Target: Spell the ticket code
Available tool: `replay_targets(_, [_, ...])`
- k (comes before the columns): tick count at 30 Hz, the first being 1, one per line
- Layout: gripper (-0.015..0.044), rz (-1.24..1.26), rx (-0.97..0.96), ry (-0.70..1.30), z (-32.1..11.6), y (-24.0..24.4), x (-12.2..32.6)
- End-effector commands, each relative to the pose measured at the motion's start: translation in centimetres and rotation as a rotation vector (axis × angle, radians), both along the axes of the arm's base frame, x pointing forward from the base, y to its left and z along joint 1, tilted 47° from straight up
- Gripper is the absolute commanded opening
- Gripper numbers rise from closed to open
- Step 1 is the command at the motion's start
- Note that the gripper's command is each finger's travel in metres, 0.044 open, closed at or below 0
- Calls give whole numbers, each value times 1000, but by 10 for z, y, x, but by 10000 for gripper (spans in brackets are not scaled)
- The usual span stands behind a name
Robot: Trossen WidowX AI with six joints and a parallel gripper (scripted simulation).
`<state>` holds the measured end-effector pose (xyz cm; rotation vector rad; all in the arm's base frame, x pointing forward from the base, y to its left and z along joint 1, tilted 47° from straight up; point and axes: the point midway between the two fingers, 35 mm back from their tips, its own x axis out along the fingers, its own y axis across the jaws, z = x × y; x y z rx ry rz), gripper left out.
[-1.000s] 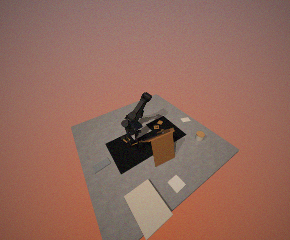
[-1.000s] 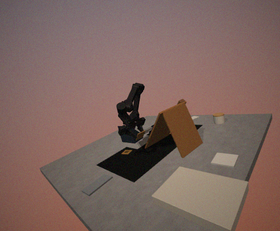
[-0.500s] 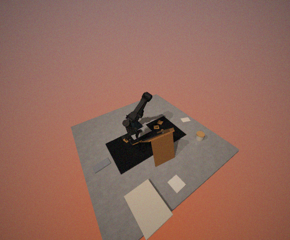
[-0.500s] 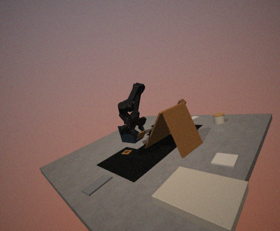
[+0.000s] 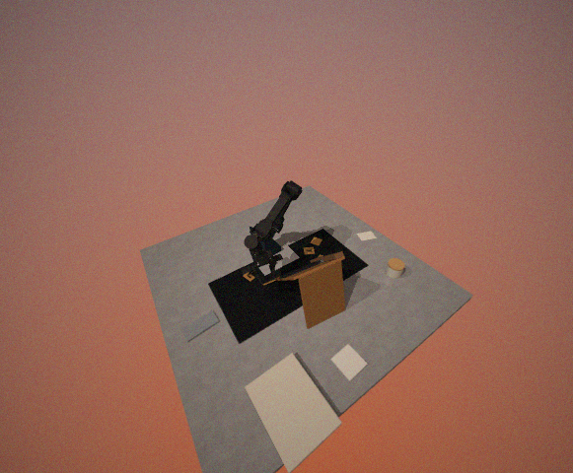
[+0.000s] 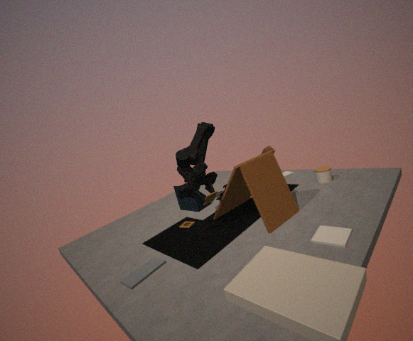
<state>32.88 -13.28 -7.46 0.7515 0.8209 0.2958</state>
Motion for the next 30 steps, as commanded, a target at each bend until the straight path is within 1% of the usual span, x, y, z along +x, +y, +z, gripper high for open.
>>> replay_targets(1, [0,-2,-1,2,2,2,0])
replay_targets(30, [0,-2,0,2,13,13,1])
